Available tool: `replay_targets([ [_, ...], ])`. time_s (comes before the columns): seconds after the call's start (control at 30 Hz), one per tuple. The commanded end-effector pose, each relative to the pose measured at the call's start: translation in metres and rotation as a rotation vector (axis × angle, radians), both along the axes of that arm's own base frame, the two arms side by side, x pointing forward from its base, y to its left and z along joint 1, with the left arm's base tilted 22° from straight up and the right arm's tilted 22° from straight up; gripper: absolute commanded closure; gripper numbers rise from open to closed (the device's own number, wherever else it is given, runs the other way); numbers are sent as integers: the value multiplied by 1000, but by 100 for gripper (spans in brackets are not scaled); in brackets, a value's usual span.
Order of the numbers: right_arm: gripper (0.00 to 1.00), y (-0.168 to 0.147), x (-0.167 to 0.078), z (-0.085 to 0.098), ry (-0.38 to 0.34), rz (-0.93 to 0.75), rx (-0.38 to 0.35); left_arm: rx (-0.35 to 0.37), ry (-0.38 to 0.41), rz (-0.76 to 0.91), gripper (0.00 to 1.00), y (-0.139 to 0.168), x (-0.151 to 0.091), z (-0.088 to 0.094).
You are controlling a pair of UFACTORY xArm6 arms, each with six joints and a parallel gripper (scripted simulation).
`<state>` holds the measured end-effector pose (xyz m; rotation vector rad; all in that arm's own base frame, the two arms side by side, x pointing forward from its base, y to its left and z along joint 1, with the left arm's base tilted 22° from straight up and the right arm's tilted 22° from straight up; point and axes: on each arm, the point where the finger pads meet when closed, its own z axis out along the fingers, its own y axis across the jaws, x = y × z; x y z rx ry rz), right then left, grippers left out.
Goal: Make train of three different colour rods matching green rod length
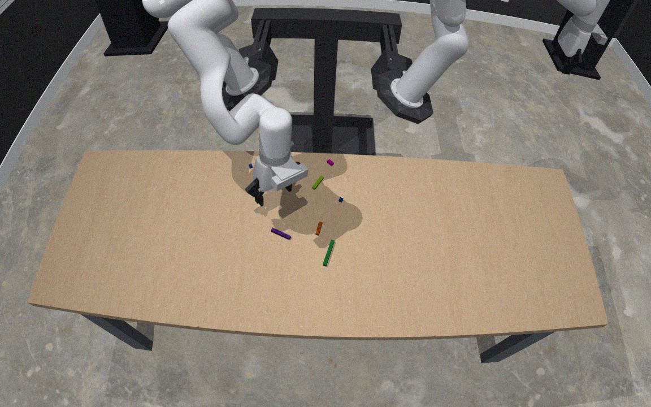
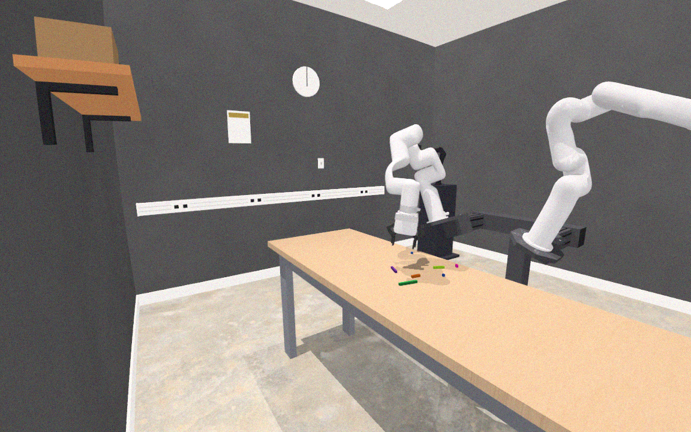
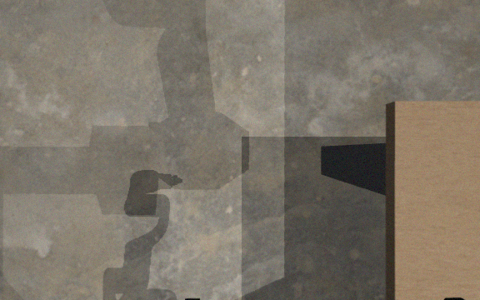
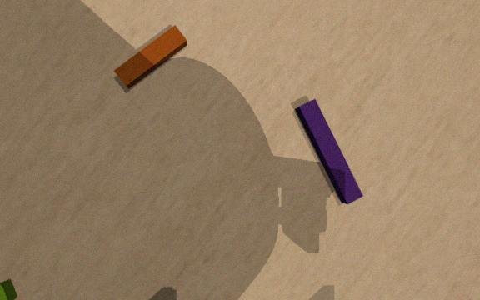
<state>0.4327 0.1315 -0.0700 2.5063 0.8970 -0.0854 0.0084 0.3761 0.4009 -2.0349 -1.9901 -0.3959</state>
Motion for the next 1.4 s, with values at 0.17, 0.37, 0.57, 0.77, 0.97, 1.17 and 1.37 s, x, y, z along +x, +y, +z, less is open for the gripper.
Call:
replay_targets([
  [0.17,0,-29,-29,9,135,270,-8,5,0,0,0,0,0,2],
  [0.37,0,-48,-55,12,233,457,-19,5,0,0,0,0,0,2],
  [0.57,0,-64,-83,15,328,639,-24,5,0,0,0,0,0,2],
  [0.77,0,-74,-103,16,390,761,-25,5,0,0,0,0,0,2],
  [0.97,0,-89,-141,18,497,977,-21,5,0,0,0,0,0,2],
  [1.17,0,-96,-164,19,555,1100,-16,5,0,0,0,0,0,2],
  [1.37,0,-97,-166,19,560,1112,-15,5,0,0,0,0,0,2],
])
